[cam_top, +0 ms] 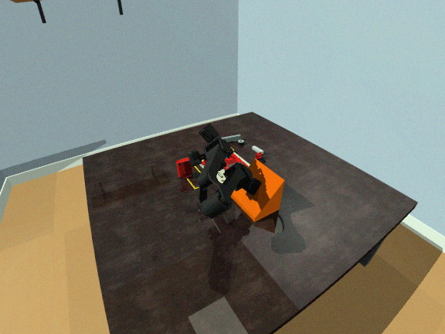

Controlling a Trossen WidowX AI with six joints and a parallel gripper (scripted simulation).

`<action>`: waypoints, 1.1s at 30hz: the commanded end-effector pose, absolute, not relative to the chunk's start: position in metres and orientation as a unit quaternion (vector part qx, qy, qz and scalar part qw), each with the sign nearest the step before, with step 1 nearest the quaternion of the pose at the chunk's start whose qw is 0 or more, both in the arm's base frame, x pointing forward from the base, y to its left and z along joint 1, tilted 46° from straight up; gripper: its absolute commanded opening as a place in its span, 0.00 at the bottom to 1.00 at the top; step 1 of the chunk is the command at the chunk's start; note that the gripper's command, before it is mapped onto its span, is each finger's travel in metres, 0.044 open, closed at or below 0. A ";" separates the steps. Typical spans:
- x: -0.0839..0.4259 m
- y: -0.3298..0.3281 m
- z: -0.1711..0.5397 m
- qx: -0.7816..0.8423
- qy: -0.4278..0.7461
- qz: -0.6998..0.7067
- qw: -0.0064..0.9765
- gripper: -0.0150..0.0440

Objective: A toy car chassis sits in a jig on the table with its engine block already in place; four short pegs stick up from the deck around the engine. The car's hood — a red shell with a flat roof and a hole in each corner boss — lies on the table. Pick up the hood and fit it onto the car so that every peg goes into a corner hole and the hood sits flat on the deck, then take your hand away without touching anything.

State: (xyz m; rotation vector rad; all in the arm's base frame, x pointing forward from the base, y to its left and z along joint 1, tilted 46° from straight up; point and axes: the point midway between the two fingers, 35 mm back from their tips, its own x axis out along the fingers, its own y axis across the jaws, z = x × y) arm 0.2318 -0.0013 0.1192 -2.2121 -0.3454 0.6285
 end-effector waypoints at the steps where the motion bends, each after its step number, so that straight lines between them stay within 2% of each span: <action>1: 0.232 -0.001 0.118 -0.871 -0.134 0.251 0.400 1.00; 4: 0.232 -0.001 0.118 -0.871 -0.134 0.251 0.400 1.00; 8: 0.233 -0.002 0.120 -0.866 -0.132 0.257 0.409 0.82; 21: 0.272 -0.006 0.153 -0.736 -0.068 0.374 0.561 0.25; 33: 0.308 -0.005 0.172 -0.587 0.022 0.472 0.657 0.25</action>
